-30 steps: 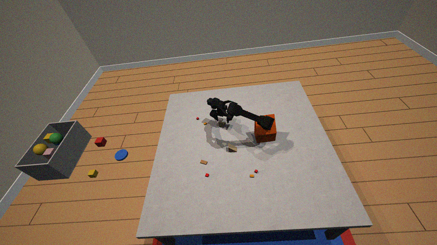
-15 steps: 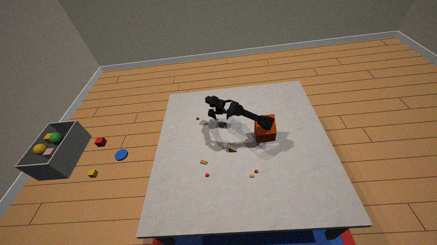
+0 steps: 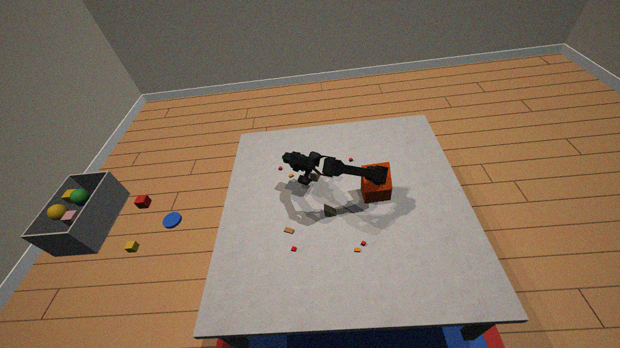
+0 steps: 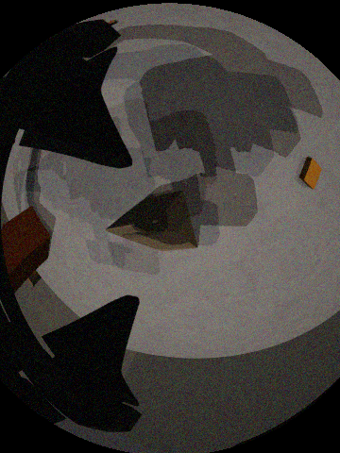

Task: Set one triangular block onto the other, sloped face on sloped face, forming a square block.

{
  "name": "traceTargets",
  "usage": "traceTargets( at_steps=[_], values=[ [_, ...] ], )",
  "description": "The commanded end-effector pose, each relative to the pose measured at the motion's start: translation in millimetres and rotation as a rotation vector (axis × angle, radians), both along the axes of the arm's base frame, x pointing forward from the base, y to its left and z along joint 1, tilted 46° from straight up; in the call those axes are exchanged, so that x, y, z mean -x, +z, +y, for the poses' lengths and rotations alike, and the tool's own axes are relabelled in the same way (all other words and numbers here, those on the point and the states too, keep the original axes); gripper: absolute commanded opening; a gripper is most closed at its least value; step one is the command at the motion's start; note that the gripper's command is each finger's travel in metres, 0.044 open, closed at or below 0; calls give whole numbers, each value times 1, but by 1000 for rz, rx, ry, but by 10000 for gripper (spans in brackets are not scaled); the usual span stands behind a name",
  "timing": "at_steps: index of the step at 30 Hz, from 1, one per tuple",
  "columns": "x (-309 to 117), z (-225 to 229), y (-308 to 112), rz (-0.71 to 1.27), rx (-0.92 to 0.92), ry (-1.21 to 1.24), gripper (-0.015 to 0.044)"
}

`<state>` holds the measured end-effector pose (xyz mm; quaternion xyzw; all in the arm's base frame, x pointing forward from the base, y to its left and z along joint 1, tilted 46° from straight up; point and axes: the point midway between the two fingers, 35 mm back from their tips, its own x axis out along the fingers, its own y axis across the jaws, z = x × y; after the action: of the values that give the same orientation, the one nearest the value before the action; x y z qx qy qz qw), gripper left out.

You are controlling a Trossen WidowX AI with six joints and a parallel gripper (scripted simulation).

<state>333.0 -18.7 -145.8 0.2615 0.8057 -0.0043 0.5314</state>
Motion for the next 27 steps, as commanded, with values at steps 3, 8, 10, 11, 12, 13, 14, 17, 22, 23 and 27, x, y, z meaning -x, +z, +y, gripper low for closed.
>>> traceTargets(
  at_steps=[3, 8, 10, 11, 12, 13, 14, 17, 22, 23, 27],
  values=[
    [-22, 27, 36, -298, -95, 1156, 440],
    [-28, 38, 49, -329, -169, 1586, 440],
    [-28, 40, 52, -334, -193, 1675, 440],
    [-29, 41, 52, -335, -195, 1684, 440],
    [-29, 41, 52, -335, -195, 1684, 440],
    [-29, 41, 52, -335, -195, 1684, 440],
    [-29, 41, 52, -335, -195, 1684, 440],
    [-29, 41, 52, -335, -195, 1684, 440],
    [-29, 41, 52, -335, -195, 1684, 440],
    [-29, 41, 52, -335, -195, 1684, 440],
    [-28, 40, 50, -334, -195, 1685, 440]
  ],
)
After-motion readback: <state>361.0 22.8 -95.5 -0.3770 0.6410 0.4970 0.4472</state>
